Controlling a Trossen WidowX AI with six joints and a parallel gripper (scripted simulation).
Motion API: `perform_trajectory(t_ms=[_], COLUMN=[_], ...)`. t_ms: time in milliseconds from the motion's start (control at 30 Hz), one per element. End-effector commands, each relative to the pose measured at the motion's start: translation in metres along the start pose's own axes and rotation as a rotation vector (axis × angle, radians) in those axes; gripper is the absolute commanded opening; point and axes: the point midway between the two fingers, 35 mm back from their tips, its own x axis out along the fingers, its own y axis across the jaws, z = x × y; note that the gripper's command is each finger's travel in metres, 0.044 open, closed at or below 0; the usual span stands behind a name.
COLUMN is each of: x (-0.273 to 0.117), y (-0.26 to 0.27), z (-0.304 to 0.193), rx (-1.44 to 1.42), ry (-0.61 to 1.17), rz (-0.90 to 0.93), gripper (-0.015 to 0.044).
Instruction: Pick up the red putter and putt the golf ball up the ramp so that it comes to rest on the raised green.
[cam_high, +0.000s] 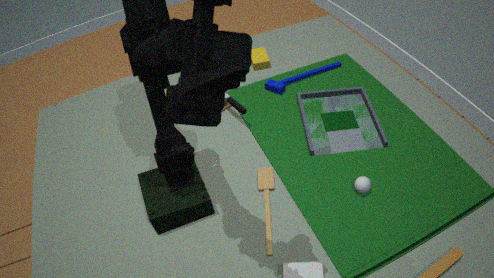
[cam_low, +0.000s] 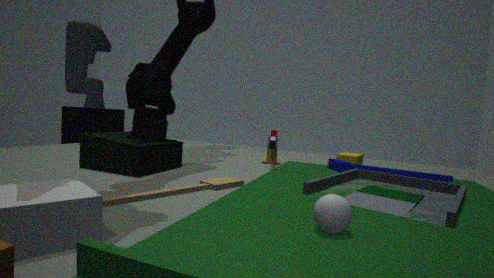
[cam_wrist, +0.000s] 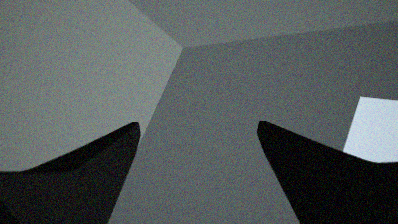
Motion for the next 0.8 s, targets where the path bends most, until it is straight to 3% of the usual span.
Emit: perform_trajectory(t_ms=[0,133,400,767], x=[0.0,0.008,0.018,-0.029], y=[0.0,0.006,0.006,-0.017], z=[0.001,0.026,0.139,0.294], rx=[0.004,0.108,0.434,0.676], ry=[-0.003,-0.077,-0.409,-0.891], rz=[0.001,0.02,0.108,0.334], gripper=[0.0426,0.044,0.044,0.044])
